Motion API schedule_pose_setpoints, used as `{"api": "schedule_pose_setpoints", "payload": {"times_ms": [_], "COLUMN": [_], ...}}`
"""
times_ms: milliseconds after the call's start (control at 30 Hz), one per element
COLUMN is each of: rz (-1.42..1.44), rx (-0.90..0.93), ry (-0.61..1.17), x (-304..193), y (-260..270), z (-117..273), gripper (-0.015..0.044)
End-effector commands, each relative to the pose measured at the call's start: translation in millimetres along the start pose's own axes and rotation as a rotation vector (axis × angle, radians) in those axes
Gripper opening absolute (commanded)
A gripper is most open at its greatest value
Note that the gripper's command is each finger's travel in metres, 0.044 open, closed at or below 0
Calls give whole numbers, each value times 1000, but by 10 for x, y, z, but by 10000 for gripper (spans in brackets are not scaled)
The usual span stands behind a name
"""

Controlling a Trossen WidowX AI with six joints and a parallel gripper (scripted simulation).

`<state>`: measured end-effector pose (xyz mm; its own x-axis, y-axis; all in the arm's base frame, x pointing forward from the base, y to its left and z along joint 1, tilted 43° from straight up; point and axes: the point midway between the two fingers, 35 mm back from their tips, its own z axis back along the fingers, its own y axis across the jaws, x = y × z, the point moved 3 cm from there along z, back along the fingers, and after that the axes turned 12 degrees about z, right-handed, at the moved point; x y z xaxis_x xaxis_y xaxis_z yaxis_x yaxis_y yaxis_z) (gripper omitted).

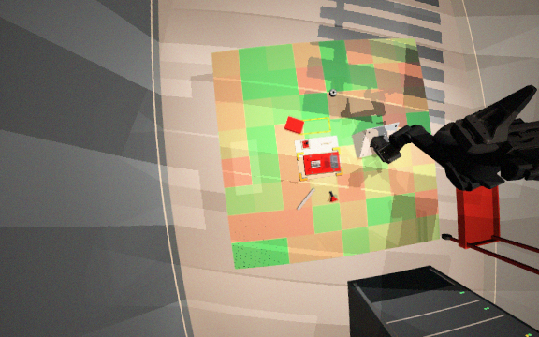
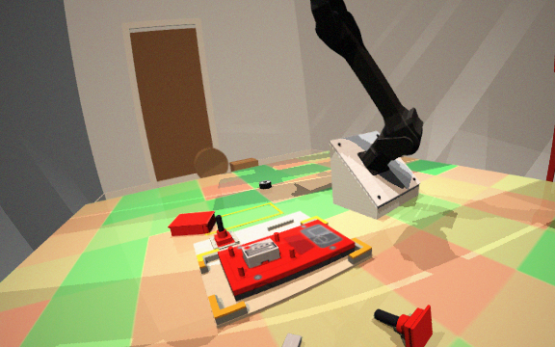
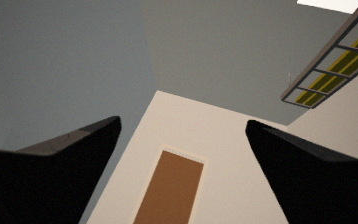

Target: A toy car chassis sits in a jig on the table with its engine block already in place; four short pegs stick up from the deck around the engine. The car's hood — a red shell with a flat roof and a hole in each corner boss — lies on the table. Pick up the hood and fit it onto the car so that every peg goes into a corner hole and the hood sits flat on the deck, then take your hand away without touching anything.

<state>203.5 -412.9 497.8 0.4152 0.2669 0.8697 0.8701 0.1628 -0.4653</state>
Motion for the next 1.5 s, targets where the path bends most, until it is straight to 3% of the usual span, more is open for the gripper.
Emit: {"api": "schedule_pose_setpoints", "payload": {"times_ms": [0,367,900,1467], "rz": [30,162,408,533], "rx": [-71,-331,-699,-974], "ry": [-57,-169,-303,-478], "x": [167,558,1198,1694], "y": [-338,-1265,-2221,-2534], "z": [128,553,1577,2615], "gripper": [440,440,440,440]}}
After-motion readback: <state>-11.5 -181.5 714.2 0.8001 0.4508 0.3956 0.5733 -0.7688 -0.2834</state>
